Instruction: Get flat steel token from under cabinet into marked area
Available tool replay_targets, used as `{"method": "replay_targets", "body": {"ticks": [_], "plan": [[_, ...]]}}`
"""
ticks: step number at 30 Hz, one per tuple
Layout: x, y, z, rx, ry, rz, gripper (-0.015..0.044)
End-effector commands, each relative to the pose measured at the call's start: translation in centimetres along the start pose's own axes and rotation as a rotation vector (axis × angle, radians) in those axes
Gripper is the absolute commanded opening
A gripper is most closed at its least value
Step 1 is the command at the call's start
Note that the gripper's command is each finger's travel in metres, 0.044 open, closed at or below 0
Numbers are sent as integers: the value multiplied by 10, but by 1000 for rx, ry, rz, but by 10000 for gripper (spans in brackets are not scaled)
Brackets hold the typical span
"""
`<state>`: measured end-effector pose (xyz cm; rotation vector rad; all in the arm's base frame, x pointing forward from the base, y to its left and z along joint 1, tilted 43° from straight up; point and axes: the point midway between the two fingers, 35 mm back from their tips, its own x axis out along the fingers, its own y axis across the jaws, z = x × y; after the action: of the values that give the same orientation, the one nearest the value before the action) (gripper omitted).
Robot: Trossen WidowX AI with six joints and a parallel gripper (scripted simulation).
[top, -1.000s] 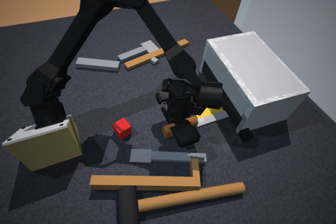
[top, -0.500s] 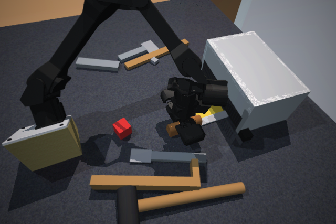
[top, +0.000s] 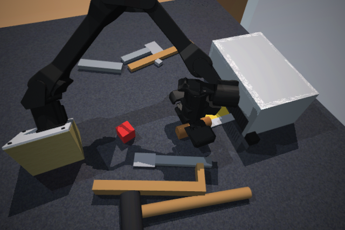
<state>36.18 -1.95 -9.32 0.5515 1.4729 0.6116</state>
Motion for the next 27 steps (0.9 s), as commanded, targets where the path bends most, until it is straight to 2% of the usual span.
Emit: {"method": "replay_targets", "body": {"ticks": [1, 27], "plan": [[0, -1, 6, 1, -2, -2, 0], [-1, 0, 30, 0, -3, -2, 0]]}}
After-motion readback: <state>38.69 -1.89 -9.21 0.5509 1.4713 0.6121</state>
